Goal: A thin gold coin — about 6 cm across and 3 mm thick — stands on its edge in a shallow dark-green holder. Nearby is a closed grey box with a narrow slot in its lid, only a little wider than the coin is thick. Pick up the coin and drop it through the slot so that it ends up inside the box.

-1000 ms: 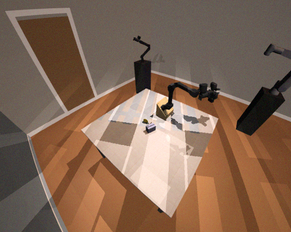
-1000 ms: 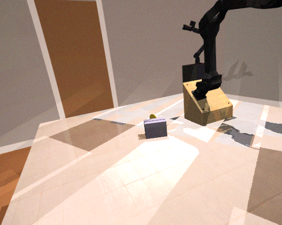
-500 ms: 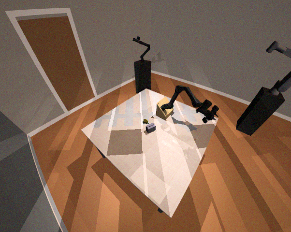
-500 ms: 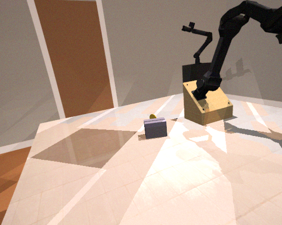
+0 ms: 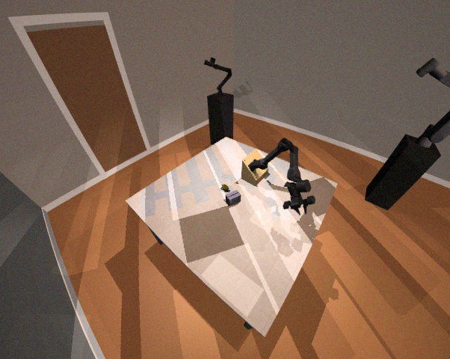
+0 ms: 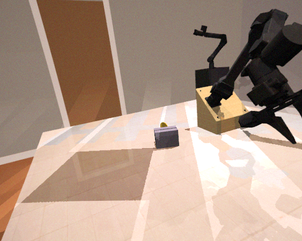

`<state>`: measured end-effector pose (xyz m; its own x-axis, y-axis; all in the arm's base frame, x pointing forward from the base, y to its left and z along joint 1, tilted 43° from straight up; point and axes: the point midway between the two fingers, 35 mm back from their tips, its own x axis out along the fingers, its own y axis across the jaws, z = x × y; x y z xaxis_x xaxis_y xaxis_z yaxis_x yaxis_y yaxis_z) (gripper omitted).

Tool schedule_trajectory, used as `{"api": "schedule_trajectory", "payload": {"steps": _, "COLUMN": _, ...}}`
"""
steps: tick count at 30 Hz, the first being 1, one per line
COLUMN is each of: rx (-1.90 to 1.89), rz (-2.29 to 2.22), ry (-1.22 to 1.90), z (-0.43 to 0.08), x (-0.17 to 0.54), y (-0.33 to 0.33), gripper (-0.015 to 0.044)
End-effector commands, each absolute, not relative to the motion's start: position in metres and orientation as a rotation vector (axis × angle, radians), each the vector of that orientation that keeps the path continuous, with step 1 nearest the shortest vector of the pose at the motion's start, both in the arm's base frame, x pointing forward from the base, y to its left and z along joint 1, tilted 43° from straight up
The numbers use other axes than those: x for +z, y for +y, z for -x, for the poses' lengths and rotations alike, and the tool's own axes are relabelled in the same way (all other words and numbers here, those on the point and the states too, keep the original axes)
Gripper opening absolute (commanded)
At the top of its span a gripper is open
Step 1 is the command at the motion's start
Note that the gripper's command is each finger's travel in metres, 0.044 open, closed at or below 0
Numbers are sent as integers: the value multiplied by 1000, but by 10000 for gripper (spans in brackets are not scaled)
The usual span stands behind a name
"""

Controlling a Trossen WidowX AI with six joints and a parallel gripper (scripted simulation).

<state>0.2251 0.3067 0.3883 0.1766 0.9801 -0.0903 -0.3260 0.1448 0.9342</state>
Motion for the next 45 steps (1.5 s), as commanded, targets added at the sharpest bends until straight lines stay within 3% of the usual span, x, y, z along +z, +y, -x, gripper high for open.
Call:
{"api": "schedule_trajectory", "payload": {"steps": 1, "rx": 946, "rz": -945, "ry": 950, "z": -278, "x": 337, "y": 286, "gripper": 161}}
{"api": "schedule_trajectory", "payload": {"steps": 10, "rx": 515, "rz": -984, "ry": 1081, "z": -361, "x": 227, "y": 201, "gripper": 161}}
{"api": "schedule_trajectory", "payload": {"steps": 19, "rx": 106, "rz": -1077, "ry": 1240, "z": -385, "x": 121, "y": 87, "gripper": 161}}
{"api": "schedule_trajectory", "payload": {"steps": 27, "rx": -230, "rz": -1230, "ry": 1411, "z": -351, "x": 35, "y": -17, "gripper": 161}}
{"api": "schedule_trajectory", "payload": {"steps": 34, "rx": -480, "rz": -1476, "ry": 1596, "z": -276, "x": -25, "y": -85, "gripper": 161}}
{"api": "schedule_trajectory", "payload": {"steps": 38, "rx": -554, "rz": -1628, "ry": 1680, "z": -234, "x": -43, "y": -102, "gripper": 161}}
{"api": "schedule_trajectory", "payload": {"steps": 45, "rx": -556, "rz": -1637, "ry": 1684, "z": -237, "x": -58, "y": -83, "gripper": 161}}
